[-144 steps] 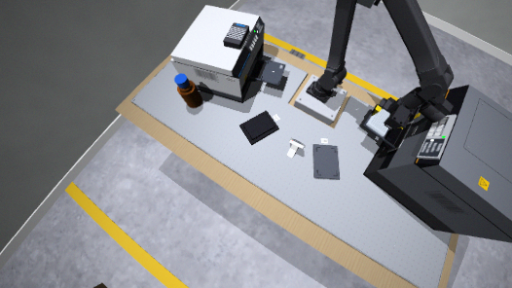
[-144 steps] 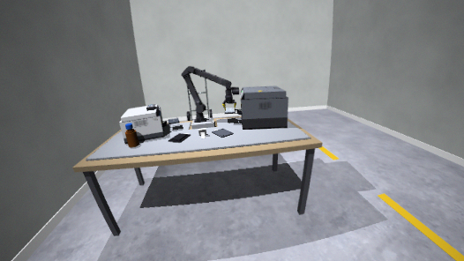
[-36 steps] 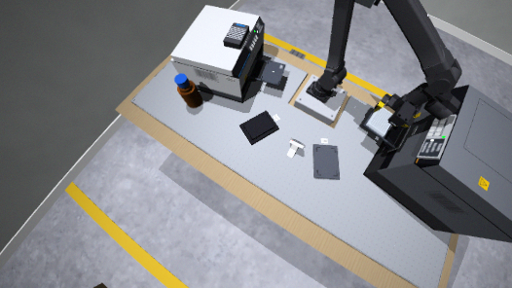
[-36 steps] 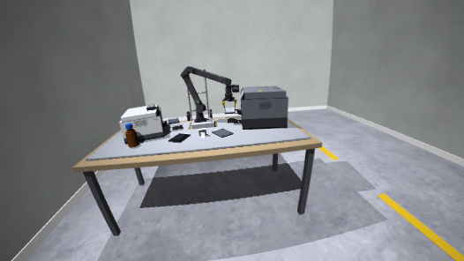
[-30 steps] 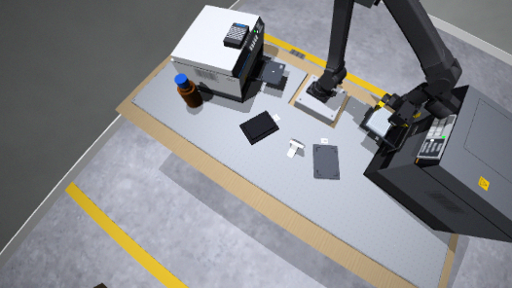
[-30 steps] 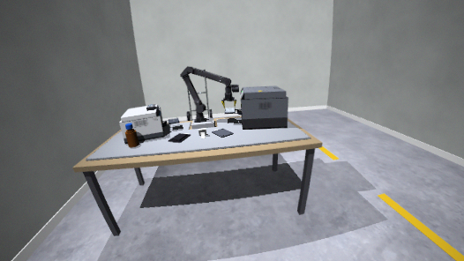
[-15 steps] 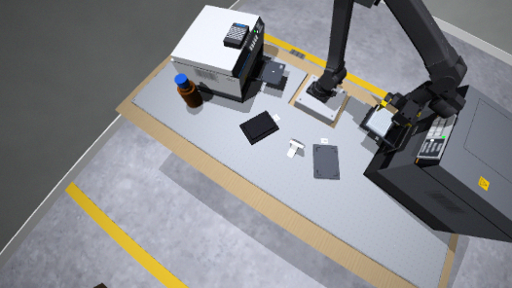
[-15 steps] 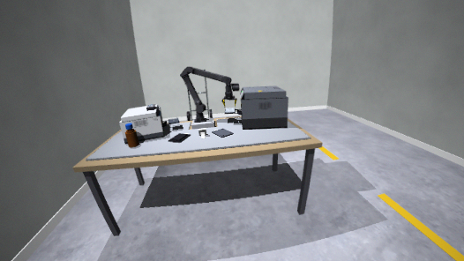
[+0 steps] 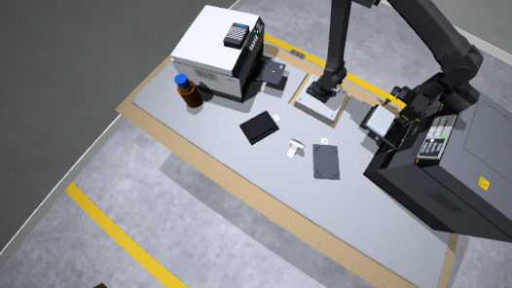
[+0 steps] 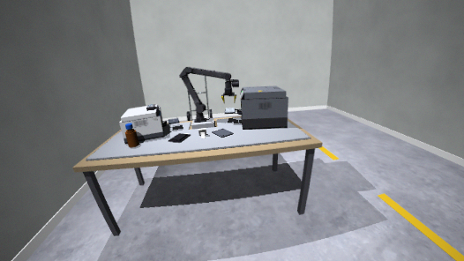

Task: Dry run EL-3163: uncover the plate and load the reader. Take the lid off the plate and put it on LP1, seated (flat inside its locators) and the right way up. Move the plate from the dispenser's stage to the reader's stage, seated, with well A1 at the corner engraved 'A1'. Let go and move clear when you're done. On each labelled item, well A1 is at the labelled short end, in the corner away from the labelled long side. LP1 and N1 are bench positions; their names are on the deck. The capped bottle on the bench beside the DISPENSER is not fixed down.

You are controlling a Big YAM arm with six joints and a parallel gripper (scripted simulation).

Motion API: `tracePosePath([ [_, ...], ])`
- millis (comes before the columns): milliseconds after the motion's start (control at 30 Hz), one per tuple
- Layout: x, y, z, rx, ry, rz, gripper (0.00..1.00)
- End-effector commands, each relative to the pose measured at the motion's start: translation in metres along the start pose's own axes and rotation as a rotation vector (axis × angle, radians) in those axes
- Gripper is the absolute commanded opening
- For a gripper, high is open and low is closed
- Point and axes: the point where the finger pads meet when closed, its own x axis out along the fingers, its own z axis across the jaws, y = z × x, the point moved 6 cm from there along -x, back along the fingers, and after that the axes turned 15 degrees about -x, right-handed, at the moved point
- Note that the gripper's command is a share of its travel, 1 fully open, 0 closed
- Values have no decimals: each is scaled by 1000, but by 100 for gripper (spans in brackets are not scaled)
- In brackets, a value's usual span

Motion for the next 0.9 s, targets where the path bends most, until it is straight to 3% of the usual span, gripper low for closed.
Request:
tracePosePath([
  [0,-37,-7,11,-7,-60,-19,100],
  [167,-53,-3,9,-16,-65,-21,100],
  [367,-52,-4,10,-10,-44,-13,100],
  [567,-38,-5,11,-9,-33,-9,100],
  [600,-38,-11,6,-26,-34,-17,0],
  [733,-39,-31,-13,-38,-43,-25,0],
  [867,-37,-28,-18,-61,-32,-13,0],
])
